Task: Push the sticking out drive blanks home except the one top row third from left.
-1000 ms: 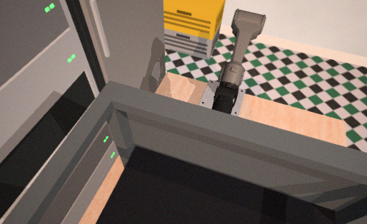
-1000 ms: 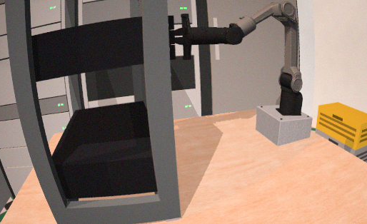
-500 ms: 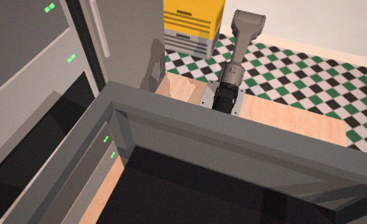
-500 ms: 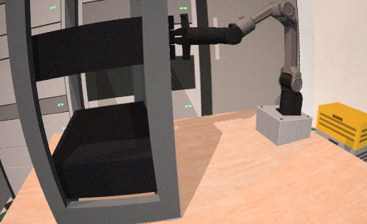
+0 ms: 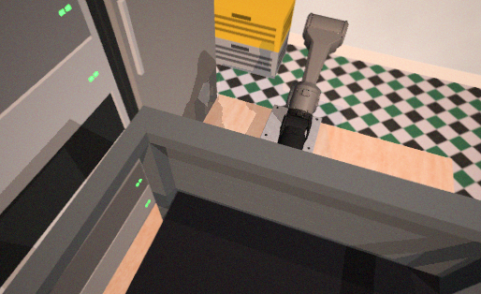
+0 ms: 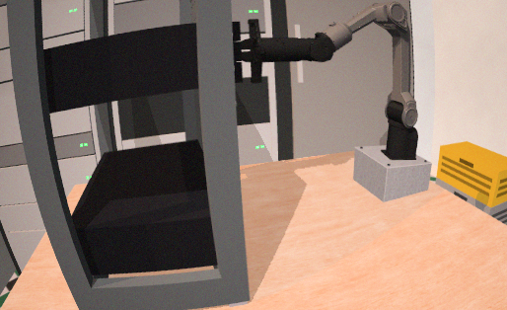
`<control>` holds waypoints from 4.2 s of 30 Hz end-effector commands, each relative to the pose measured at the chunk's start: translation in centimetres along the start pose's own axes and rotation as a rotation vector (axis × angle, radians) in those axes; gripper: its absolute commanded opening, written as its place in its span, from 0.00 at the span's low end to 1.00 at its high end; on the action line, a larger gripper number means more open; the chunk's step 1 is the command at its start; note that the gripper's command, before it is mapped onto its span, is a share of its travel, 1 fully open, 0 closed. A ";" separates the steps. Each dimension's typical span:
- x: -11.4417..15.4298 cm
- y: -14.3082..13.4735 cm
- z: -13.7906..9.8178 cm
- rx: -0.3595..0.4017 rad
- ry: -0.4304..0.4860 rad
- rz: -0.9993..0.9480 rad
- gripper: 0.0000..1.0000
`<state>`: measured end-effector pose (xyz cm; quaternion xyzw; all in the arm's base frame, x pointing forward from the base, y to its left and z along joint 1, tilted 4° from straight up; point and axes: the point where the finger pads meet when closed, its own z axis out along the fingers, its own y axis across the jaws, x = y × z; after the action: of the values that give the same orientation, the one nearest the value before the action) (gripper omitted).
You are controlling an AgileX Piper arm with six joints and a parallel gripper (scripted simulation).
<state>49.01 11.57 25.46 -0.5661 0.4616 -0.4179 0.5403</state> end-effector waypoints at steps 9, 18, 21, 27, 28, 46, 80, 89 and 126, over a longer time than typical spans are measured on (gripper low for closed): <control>0.0 0.1 0.2 -0.002 0.000 0.000 0.00; 0.1 0.1 0.5 -0.002 0.000 0.000 0.00; 0.1 0.1 0.5 -0.002 0.000 0.000 0.00; 0.1 0.1 0.5 -0.002 0.000 0.000 0.00; 0.1 0.1 0.5 -0.002 0.000 0.000 0.00; 0.1 0.2 0.8 -0.002 0.000 0.000 0.00; 0.1 0.2 -2.8 -0.002 0.000 0.000 0.00; 0.1 0.2 -9.0 -0.002 0.000 0.000 0.00; 8.0 0.1 -10.0 -0.002 0.000 0.000 0.00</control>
<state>40.92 1.80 25.81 -0.5662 0.4631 -0.4182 0.5387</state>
